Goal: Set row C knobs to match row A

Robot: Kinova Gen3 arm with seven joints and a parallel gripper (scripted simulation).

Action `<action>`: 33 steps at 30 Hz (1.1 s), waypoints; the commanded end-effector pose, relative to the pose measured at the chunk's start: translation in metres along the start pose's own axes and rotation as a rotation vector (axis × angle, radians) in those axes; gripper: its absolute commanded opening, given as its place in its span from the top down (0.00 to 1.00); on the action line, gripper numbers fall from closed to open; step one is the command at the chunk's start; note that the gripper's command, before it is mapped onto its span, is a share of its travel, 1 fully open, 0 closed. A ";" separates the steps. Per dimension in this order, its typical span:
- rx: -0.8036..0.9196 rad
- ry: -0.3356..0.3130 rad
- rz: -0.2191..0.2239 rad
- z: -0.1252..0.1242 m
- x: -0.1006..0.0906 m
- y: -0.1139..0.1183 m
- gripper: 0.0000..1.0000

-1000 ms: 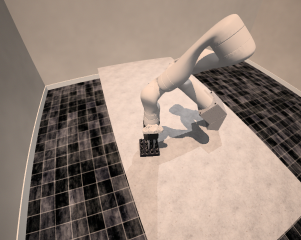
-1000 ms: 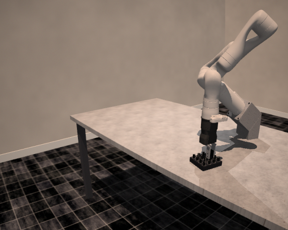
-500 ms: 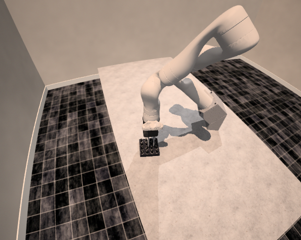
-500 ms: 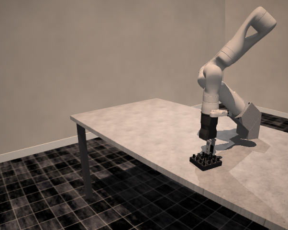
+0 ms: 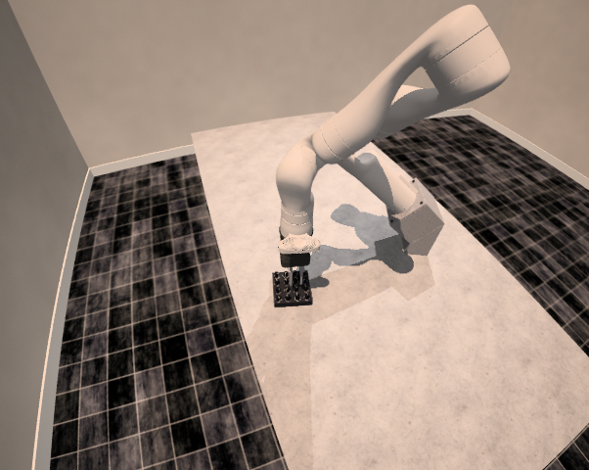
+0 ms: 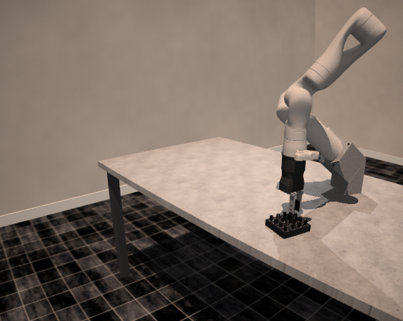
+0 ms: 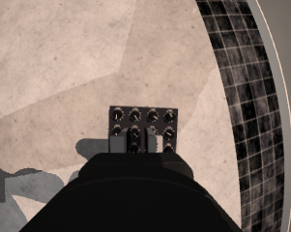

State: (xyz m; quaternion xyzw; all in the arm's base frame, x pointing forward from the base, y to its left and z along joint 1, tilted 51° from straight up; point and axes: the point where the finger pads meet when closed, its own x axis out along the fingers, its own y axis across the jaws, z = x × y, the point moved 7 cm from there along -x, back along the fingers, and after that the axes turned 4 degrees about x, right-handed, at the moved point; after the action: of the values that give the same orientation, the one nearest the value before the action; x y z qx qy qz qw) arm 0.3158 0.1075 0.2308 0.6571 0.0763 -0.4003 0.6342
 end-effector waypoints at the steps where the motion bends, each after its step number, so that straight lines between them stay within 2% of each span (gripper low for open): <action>1: 0.007 0.005 -0.003 -0.002 -0.002 0.000 0.54; 19: 0.029 0.004 -0.003 -0.002 -0.002 0.000 0.54; 33: 0.188 0.000 -0.004 -0.003 -0.003 0.003 0.54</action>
State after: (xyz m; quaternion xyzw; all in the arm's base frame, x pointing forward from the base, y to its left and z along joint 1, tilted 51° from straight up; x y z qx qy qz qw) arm 0.3169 0.1092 0.2335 0.7071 0.0458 -0.4052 0.5777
